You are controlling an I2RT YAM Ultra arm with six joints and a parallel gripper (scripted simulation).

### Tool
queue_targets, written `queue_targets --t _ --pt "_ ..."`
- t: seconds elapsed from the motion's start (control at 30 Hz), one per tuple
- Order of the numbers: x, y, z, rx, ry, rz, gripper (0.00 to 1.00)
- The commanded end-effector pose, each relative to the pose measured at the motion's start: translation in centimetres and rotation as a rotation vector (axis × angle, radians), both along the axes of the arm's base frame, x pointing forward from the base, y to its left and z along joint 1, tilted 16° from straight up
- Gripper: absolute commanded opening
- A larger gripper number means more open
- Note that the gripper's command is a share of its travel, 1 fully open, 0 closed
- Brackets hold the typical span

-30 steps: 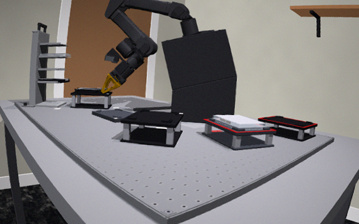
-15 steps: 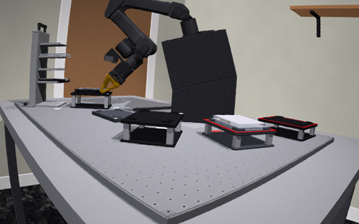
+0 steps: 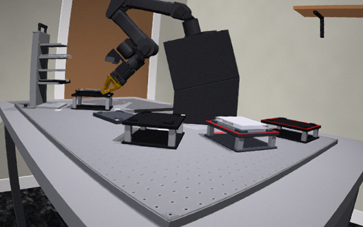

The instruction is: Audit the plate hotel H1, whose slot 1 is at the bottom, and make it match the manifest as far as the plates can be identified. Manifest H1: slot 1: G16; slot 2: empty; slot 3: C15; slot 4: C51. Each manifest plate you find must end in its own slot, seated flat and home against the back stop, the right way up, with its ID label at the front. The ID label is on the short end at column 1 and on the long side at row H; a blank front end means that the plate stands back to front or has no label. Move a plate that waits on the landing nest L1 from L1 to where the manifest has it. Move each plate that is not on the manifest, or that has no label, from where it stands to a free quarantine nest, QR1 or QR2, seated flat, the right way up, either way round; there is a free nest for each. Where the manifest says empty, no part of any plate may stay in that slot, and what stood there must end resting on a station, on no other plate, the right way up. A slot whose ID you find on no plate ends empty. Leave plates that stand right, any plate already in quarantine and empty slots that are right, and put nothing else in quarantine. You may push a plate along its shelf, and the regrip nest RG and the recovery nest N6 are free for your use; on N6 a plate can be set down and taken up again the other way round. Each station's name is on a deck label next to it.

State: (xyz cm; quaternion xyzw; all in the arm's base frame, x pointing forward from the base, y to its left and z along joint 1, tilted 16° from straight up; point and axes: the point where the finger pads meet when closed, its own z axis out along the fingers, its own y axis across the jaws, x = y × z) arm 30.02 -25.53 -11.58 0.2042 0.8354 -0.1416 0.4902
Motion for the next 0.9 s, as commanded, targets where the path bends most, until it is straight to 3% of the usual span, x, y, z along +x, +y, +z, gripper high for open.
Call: queue_targets --t 0.0,0.87 --pt "-0.1 0.1 0.3 -0.002 -0.002 0.000 1.00" --pt "-1.3 0.9 4.1 -0.005 -0.005 0.000 1.00"
